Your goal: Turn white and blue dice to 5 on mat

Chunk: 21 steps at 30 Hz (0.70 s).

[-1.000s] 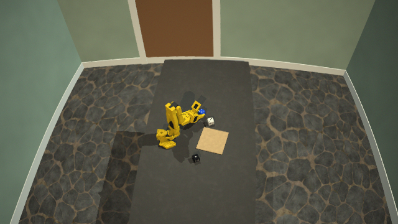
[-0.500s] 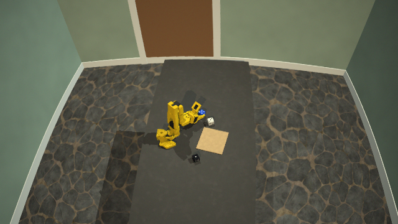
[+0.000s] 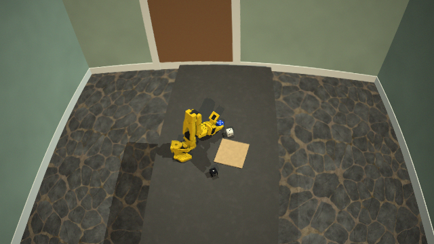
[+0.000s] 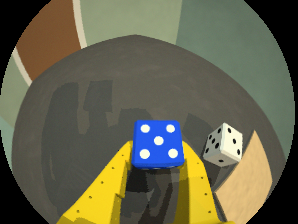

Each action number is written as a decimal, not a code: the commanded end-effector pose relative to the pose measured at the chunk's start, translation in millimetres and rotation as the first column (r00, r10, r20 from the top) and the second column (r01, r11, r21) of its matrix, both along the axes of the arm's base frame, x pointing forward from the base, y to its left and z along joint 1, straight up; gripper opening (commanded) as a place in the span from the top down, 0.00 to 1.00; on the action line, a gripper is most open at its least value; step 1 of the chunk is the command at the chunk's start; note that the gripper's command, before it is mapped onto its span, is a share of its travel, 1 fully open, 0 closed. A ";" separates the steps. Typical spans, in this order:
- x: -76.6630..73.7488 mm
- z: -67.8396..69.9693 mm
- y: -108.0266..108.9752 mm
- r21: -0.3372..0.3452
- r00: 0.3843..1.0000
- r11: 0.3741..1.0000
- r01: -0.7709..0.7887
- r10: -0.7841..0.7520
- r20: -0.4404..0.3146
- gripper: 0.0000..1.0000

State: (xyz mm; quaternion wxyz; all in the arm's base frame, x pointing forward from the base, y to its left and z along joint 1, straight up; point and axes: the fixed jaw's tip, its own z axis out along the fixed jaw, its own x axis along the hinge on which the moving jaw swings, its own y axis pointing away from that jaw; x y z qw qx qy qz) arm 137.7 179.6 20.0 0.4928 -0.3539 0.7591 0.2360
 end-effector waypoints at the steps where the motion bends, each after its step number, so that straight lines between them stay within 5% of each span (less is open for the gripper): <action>1: 5.2 7.3 3.5 0.037 0.999 0.999 0.005 -0.006 0.036 1.00; 21: 5.2 4.8 3.5 0.037 0.999 0.999 0.005 -0.007 0.037 1.00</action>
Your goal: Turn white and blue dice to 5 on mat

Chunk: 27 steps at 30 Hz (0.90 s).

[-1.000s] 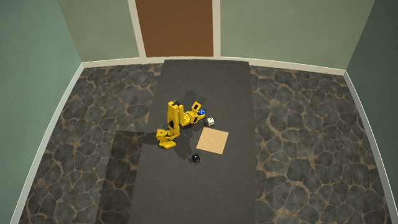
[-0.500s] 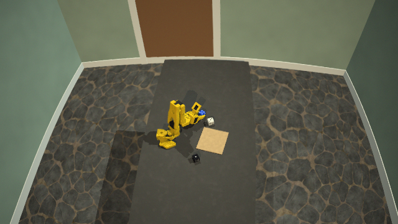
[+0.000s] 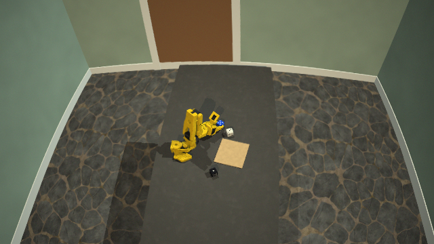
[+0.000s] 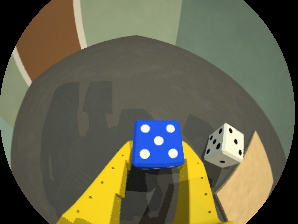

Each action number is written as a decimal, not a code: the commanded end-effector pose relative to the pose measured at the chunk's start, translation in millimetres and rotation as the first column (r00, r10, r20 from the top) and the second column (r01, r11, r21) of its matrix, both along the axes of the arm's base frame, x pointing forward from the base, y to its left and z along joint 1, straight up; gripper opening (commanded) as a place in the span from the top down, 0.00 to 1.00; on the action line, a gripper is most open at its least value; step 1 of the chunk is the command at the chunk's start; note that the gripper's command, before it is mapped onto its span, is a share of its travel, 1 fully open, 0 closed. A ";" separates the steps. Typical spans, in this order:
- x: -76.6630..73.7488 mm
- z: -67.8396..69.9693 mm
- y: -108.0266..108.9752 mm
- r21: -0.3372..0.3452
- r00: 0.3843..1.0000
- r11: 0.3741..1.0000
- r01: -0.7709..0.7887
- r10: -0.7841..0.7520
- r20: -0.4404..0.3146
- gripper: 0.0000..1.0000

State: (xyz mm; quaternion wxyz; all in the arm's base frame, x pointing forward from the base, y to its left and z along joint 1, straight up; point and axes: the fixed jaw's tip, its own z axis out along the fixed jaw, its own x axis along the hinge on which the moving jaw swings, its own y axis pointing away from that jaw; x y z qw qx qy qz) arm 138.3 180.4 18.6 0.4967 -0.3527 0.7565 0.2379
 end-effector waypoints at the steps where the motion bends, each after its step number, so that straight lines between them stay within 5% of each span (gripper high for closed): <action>1: 4.5 6.2 2.7 0.029 1.000 1.000 0.005 -0.006 0.030 1.00; 18: 4.5 5.0 2.7 0.029 1.000 1.000 0.005 -0.006 0.030 1.00; 27: 4.5 5.0 2.7 0.029 1.000 1.000 0.005 -0.006 0.030 0.85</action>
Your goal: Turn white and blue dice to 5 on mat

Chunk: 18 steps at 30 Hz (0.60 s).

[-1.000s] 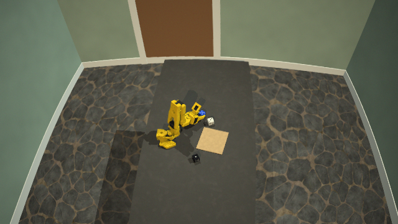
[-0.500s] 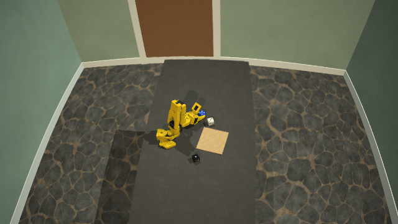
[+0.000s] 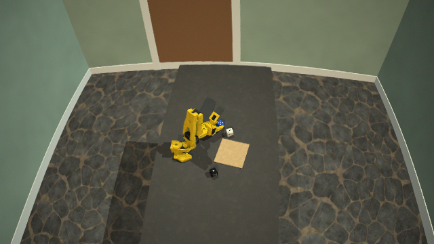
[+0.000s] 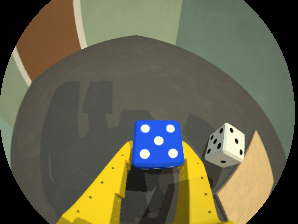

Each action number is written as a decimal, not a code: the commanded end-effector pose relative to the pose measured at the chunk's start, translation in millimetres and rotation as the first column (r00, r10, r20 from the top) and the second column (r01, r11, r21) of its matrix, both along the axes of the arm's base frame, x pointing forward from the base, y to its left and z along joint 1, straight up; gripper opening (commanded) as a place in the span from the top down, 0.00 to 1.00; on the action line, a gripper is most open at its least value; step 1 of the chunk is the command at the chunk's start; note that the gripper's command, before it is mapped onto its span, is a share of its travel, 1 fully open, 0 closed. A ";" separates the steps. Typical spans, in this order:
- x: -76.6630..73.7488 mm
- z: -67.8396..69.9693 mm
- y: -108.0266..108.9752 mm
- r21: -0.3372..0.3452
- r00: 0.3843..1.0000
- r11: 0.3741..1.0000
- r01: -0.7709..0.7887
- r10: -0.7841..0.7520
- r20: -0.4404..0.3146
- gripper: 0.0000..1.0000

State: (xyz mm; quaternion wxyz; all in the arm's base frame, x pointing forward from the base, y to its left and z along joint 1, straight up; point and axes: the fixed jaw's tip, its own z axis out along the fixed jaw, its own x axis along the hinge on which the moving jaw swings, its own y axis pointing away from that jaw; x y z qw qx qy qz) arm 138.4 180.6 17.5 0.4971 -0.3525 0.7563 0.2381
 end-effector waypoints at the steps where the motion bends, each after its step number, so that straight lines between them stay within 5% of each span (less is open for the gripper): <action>1: 4.4 6.1 2.6 0.028 1.000 1.000 0.005 -0.006 0.029 0.84; 18: 4.4 6.1 2.6 0.028 1.000 1.000 0.005 -0.006 0.029 0.77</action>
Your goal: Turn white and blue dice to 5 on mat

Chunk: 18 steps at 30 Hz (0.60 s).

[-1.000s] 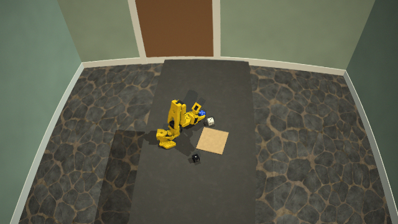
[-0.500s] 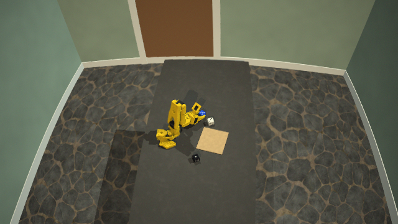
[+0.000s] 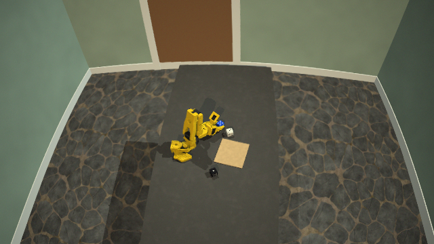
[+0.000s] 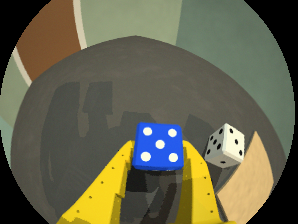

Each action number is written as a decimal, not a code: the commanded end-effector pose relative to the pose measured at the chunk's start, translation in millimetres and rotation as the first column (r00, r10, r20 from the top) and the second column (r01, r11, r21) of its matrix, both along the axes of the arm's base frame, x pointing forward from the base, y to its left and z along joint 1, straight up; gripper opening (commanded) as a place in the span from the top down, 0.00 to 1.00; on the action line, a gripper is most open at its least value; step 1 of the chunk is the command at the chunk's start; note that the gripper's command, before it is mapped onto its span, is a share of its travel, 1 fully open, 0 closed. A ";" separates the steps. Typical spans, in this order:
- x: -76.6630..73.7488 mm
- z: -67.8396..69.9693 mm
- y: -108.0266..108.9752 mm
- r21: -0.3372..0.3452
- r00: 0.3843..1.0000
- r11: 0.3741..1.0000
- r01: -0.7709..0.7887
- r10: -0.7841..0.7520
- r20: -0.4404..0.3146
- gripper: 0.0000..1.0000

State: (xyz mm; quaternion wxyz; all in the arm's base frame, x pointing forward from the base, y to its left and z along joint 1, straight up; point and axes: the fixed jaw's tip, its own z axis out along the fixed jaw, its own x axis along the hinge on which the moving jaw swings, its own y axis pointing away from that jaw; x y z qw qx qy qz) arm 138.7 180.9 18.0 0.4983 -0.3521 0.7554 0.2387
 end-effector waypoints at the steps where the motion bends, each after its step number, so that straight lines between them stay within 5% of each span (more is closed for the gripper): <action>1: 4.1 5.6 2.3 0.026 1.000 1.000 0.006 -0.006 0.027 0.76; 18: 4.1 5.6 2.3 0.026 1.000 1.000 0.006 -0.006 0.027 0.64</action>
